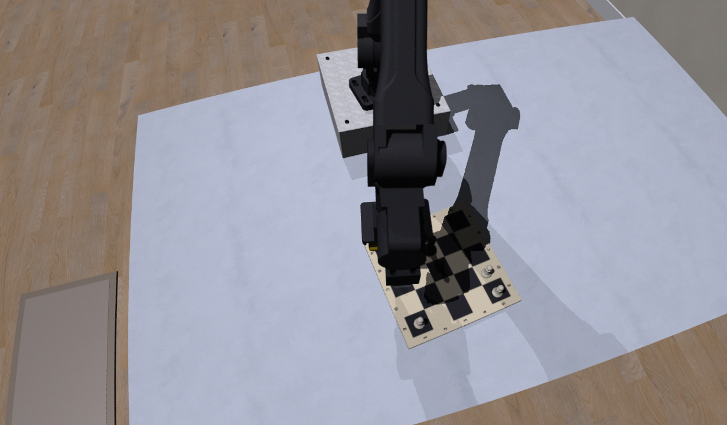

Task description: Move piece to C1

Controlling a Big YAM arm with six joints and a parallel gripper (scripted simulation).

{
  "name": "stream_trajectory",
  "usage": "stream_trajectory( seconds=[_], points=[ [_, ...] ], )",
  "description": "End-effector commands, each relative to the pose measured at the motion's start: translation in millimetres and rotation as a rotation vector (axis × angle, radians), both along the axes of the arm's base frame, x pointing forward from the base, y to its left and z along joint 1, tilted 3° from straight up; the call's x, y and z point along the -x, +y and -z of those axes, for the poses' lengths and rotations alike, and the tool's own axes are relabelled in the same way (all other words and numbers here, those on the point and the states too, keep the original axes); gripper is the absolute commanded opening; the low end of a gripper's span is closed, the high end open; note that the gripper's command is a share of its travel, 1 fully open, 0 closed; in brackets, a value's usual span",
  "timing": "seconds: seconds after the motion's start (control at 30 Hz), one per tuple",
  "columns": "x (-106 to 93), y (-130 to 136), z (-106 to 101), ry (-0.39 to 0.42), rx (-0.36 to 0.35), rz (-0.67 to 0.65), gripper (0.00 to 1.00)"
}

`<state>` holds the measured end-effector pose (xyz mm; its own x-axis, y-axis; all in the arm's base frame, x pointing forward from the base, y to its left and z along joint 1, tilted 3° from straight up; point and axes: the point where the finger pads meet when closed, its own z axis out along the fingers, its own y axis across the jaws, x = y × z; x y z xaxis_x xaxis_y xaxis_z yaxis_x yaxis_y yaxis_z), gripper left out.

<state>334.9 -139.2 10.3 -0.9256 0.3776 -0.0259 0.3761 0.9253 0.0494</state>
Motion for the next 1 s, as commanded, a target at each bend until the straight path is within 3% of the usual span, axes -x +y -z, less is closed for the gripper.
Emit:
stream_trajectory(
  seconds=[0.0,0.97],
  points=[
    [-25.0,-5.5,-17.7,-0.058,0.028,-0.004,0.39],
    [-22.8,-4.6,-12.9,-0.045,0.022,-0.004,0.39]
  ],
)
